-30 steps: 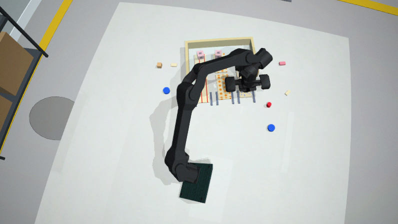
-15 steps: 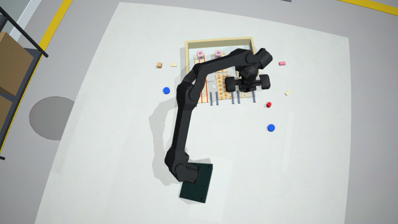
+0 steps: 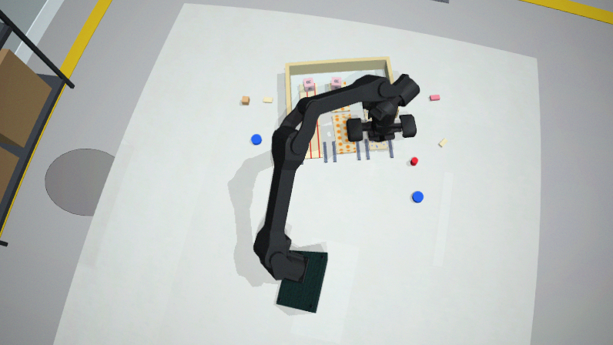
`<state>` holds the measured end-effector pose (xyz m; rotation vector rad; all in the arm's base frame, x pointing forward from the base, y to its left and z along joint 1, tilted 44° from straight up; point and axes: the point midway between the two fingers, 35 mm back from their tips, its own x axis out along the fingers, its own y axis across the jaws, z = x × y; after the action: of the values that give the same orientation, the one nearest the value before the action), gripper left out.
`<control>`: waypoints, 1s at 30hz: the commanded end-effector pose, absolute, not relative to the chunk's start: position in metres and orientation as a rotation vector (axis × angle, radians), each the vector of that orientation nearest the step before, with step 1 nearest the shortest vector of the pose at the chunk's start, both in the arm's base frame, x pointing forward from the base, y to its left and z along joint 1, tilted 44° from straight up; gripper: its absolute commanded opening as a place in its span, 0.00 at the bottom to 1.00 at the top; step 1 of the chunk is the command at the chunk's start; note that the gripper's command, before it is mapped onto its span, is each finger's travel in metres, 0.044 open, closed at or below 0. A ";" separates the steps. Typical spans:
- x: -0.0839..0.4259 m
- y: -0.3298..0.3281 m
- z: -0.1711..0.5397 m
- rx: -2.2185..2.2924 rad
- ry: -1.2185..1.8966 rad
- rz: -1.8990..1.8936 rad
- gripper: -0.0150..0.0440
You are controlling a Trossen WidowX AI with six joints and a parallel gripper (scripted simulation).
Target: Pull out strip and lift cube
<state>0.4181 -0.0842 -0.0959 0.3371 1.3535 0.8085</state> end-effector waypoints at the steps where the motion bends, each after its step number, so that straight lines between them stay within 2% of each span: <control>1: 0.419 -0.082 -0.097 0.340 1.350 0.810 0.25; 30: 0.402 -0.086 -0.103 0.340 1.351 0.809 0.25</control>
<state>0.4098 -0.0867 -0.0985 0.3365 1.3388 0.8044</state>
